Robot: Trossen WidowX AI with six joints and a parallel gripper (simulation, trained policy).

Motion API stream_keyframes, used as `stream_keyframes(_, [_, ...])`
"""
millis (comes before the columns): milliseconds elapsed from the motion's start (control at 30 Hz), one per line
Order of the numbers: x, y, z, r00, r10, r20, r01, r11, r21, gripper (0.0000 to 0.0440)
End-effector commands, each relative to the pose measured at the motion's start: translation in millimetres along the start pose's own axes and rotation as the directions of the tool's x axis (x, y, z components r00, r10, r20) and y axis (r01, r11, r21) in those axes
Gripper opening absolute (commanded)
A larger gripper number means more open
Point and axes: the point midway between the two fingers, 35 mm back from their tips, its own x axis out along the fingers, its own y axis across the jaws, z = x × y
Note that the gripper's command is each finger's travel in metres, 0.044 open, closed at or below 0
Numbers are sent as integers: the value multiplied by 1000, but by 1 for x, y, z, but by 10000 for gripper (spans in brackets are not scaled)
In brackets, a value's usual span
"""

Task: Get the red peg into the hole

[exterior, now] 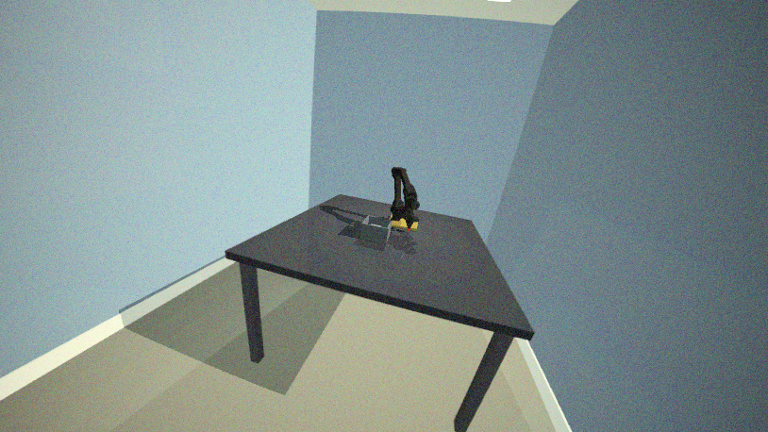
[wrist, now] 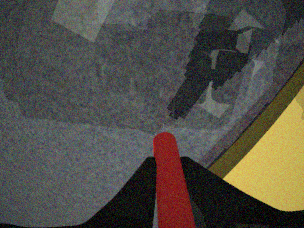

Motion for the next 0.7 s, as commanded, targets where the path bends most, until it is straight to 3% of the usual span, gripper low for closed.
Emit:
stream_keyframes(0, [-16, 5, 5, 999, 40, 31, -38, 998, -43, 0])
stream_keyframes(667, [-103, 32, 52, 959, 200, 202, -167, 971, -169, 0])
